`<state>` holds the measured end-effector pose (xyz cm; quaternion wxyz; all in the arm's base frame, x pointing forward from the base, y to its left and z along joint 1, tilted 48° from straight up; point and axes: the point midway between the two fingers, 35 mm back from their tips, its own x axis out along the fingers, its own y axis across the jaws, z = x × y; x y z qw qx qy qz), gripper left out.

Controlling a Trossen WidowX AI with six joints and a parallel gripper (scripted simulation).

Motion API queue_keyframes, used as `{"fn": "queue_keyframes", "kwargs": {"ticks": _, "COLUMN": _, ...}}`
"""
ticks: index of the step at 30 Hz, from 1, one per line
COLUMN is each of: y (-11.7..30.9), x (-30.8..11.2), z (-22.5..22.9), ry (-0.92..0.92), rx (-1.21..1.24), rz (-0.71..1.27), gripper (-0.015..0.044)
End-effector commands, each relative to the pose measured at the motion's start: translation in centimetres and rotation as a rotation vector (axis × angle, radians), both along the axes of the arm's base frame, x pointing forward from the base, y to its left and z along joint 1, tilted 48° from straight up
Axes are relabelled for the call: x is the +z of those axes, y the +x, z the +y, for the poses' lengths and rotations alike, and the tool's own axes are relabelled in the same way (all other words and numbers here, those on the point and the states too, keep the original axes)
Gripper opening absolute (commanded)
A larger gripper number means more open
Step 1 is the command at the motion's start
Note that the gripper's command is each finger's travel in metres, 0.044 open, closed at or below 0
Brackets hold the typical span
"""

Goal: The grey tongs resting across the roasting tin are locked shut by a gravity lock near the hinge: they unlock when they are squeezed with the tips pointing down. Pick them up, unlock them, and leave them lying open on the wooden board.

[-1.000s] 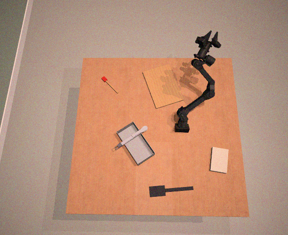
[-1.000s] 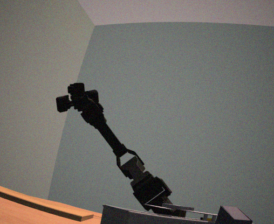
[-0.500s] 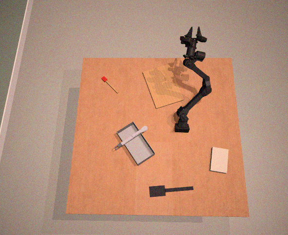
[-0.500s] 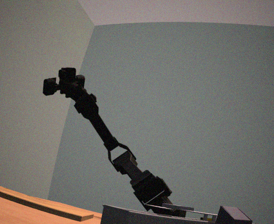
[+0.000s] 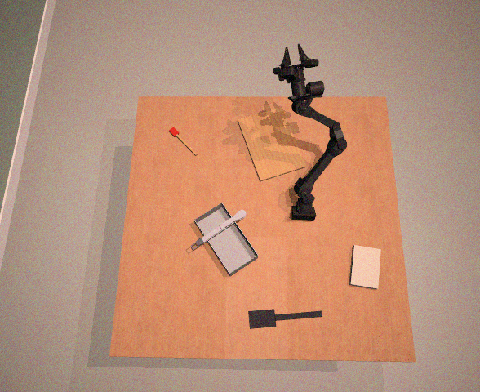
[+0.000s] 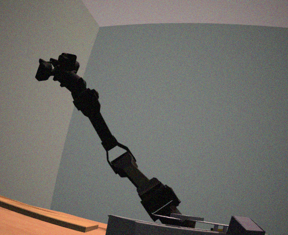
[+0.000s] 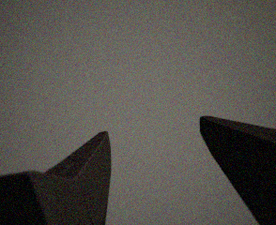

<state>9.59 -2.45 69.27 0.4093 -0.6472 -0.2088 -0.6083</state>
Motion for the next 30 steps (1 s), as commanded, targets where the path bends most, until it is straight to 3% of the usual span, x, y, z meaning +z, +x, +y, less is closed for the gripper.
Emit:
{"fn": "queue_keyframes", "kwargs": {"ticks": 1, "y": 4.2, "x": -0.7, "z": 0.6, "ry": 0.005, "rx": 0.053, "rz": 0.096, "gripper": 0.0260}}
{"fn": "queue_keyframes", "kwargs": {"ticks": 12, "y": 11.6, "x": -2.6, "z": 2.2, "ry": 0.038, "rx": 0.210, "rz": 0.264, "gripper": 0.0260}}
{"fn": "queue_keyframes", "kwargs": {"ticks": 15, "y": 15.2, "x": -4.2, "z": 3.4, "ry": 0.069, "rx": 0.299, "rz": 0.355, "gripper": 0.0260}}
{"fn": "queue_keyframes", "kwargs": {"ticks": 30, "y": 25.6, "x": -10.6, "z": 6.4, "ry": 0.205, "rx": 0.481, "rz": 0.633, "gripper": 0.0260}}
